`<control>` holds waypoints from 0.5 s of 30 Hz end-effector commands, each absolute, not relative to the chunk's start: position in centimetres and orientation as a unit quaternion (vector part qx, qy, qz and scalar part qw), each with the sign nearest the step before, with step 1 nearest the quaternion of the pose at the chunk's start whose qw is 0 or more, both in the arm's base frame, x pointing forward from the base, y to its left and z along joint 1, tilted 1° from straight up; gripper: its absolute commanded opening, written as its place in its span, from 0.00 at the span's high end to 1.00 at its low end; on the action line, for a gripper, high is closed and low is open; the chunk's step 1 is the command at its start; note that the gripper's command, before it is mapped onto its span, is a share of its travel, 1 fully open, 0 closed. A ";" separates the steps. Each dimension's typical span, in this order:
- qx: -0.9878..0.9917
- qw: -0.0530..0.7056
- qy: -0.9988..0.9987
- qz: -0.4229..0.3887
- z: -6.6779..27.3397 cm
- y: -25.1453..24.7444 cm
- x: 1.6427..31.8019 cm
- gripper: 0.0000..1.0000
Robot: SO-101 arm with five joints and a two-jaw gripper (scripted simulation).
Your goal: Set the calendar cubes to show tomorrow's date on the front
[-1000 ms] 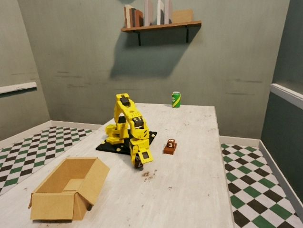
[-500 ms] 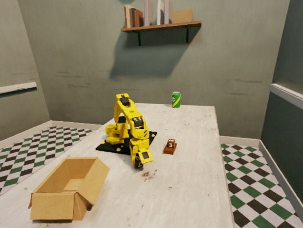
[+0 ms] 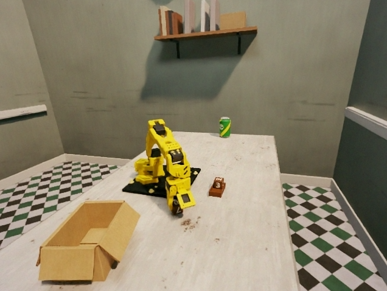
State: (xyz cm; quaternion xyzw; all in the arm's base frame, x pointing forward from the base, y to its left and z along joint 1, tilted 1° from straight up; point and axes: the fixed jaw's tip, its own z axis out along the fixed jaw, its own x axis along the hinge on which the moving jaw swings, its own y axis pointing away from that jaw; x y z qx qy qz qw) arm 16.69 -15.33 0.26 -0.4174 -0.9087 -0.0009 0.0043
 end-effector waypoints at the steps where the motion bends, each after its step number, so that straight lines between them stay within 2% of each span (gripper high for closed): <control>1: -0.417 0.013 -0.909 -0.005 0.0 -15.2 16.3 1.00; 15: -0.417 0.013 -0.909 -0.005 2.9 -15.4 16.5 1.00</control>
